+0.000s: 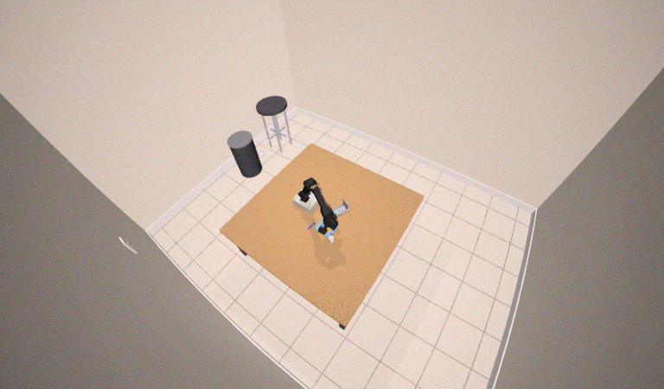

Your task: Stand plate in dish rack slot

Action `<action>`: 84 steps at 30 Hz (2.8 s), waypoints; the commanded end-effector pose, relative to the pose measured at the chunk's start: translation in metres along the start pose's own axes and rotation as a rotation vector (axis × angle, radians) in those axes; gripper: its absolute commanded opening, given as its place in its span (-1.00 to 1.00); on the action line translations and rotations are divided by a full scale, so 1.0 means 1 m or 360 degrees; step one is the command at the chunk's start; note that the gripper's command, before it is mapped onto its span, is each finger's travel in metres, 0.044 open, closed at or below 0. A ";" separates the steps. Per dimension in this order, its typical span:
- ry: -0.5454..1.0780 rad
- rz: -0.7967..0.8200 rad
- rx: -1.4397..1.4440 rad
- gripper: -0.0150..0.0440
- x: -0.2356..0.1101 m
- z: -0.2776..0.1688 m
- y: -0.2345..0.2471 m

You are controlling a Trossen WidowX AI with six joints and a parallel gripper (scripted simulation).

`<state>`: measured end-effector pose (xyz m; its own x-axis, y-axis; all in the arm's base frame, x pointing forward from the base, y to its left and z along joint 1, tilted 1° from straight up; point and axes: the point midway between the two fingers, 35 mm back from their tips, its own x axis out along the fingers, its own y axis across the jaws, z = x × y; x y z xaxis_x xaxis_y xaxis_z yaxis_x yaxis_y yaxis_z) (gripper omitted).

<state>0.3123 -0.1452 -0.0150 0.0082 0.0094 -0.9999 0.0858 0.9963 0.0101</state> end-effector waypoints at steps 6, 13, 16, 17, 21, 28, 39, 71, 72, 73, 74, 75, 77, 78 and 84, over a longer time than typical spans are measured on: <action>-0.0012 -0.0007 -0.0002 -0.49 -0.041 0.010 -0.004; -0.0013 -0.0008 -0.0002 -0.49 -0.077 0.014 -0.005; -0.0013 -0.0008 -0.0002 -0.49 -0.093 0.014 -0.005; -0.0015 -0.0007 0.0001 -0.49 -0.098 0.014 -0.005; -0.0021 -0.0006 0.0009 -0.49 -0.116 0.015 -0.006; -0.0020 -0.0006 0.0007 -0.49 -0.146 0.015 -0.005; -0.0013 -0.0007 0.0030 -0.49 -0.171 0.012 0.003; -0.0136 0.0440 0.0467 -0.49 -0.116 -0.020 0.142; -0.0153 0.0474 0.0442 -0.49 -0.112 -0.017 0.143; -0.0172 0.0509 0.0418 -0.49 -0.108 -0.014 0.143; -0.0191 0.0543 0.0393 -0.49 -0.105 -0.011 0.144; -0.0212 0.0576 0.0367 -0.49 -0.101 -0.008 0.145; -0.0255 0.0641 0.0316 -0.49 -0.094 -0.003 0.146; -0.0277 0.0673 0.0289 -0.49 -0.091 -0.001 0.146; -0.0431 0.0853 0.0126 -0.49 -0.073 0.011 0.148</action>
<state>0.3318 0.0005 0.0693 0.2985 0.4330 -0.8505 0.1286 0.8648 0.4854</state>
